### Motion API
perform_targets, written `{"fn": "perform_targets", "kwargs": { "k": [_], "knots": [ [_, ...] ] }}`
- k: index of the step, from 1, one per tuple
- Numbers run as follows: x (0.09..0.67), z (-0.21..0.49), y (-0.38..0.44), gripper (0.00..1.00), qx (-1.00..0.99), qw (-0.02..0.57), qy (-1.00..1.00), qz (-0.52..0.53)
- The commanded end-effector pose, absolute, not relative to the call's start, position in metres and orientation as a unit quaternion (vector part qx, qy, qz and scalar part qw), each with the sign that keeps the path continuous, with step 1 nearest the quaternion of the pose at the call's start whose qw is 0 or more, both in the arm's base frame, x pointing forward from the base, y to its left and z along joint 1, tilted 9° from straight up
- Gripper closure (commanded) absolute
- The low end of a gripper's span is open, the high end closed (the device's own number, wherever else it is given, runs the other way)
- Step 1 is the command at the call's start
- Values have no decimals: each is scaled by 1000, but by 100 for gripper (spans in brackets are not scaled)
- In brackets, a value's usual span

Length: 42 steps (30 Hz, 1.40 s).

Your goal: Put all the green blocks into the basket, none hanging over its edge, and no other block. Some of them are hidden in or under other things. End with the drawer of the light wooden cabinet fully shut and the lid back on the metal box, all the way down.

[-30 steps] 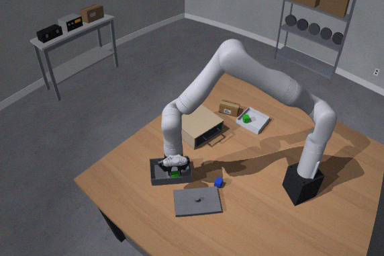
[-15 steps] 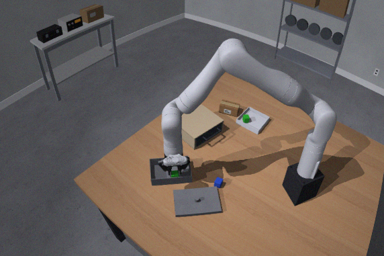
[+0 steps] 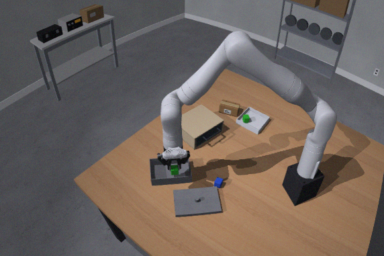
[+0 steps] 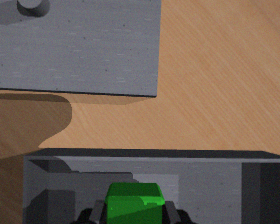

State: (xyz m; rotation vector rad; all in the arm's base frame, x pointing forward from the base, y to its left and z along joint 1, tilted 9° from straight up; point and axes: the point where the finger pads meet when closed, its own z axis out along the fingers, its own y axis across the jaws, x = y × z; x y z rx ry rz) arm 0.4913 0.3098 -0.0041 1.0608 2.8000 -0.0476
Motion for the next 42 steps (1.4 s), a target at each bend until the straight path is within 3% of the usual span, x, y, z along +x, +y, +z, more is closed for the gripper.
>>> {"fn": "perform_targets", "kwargs": {
  "k": [1,24,42],
  "knots": [
    [491,3,311,90,353,74,932,-15],
    [481,82,317,90,353,74,932,-15],
    [479,95,318,90,353,74,932,-15]
  ]
}}
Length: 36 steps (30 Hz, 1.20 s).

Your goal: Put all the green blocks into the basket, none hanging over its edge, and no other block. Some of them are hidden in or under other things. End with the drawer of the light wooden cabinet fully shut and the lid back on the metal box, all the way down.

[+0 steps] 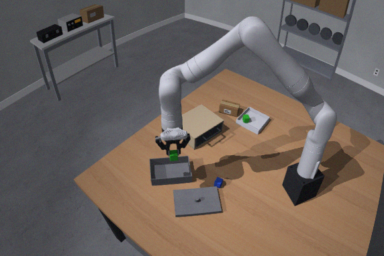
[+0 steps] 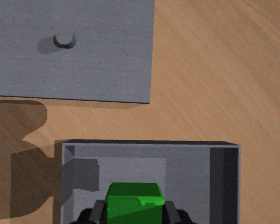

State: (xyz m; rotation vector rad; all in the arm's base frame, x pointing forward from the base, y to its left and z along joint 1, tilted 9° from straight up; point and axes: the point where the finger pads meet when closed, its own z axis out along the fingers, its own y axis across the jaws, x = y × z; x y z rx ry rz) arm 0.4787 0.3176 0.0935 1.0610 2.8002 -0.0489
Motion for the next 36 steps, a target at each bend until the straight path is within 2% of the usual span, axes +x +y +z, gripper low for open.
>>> {"fn": "perform_targets", "kwargs": {
  "k": [1,12,24,26,27,36],
  "knots": [
    [479,95,318,90,353,74,932,-15],
    [499,97,276,90,404,70,912,-14],
    [537,109,93,90,659,55,750,3],
    [537,109,93,90,659,55,750,3],
    [540,112,49,90,683,55,729,6],
    [513,121,-79,90,852,56,520,29]
  ]
}}
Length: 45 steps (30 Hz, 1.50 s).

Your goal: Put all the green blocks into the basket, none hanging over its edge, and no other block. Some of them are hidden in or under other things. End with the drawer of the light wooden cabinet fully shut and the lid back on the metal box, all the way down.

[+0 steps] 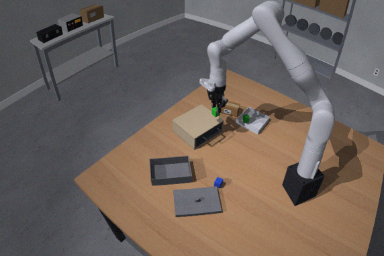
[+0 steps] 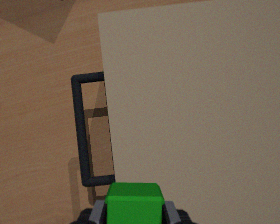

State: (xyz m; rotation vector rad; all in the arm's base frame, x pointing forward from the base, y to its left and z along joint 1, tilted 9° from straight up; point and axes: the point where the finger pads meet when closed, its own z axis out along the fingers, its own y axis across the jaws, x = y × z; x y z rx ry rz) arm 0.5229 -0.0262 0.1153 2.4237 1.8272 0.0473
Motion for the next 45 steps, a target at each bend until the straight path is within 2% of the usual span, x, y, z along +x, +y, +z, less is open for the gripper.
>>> {"fn": "perform_targets", "kwargs": {
  "k": [1,5,7,8,15,45],
  "knots": [
    [508,122,-94,90,864,57,500,32],
    [487,126,-152,90,897,60,436,38],
    [487,126,-152,90,897,60,436,38],
    [473,130,-192,90,902,61,425,40],
    [439,138,-276,90,916,63,395,43],
    [439,135,-277,90,916,62,394,43]
  ]
}}
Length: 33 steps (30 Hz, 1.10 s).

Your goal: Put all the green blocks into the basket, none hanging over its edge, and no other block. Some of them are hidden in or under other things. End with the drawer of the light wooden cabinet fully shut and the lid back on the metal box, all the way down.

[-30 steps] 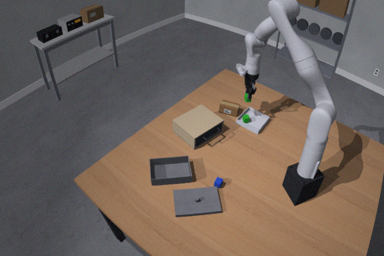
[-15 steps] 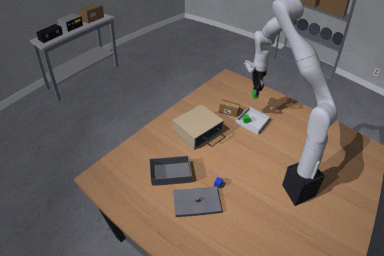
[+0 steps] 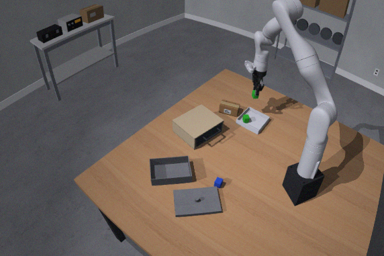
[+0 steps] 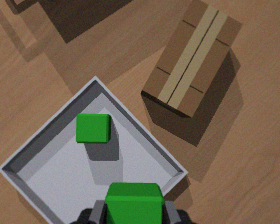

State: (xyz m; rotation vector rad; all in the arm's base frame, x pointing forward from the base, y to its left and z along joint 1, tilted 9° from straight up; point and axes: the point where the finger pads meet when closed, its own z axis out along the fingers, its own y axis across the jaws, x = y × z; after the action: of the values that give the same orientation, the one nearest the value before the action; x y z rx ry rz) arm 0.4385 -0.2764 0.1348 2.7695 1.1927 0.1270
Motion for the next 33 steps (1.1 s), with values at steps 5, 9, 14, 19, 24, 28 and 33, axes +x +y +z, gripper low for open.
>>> {"fn": "perform_targets", "kwargs": {
  "k": [5,9,14,19,24,28,33],
  "knots": [
    [439,132,-277,90,916,62,394,43],
    [440,130,-277,90,916,62,394,43],
    [440,127,-277,90,916,62,394,43],
    [441,122,-278,90,916,62,394,43],
    [442,115,-278,90,916,62,394,43],
    [443,109,-279,90,916,62,394,43],
    [443,104,-279,90,916,62,394,43]
  ]
}}
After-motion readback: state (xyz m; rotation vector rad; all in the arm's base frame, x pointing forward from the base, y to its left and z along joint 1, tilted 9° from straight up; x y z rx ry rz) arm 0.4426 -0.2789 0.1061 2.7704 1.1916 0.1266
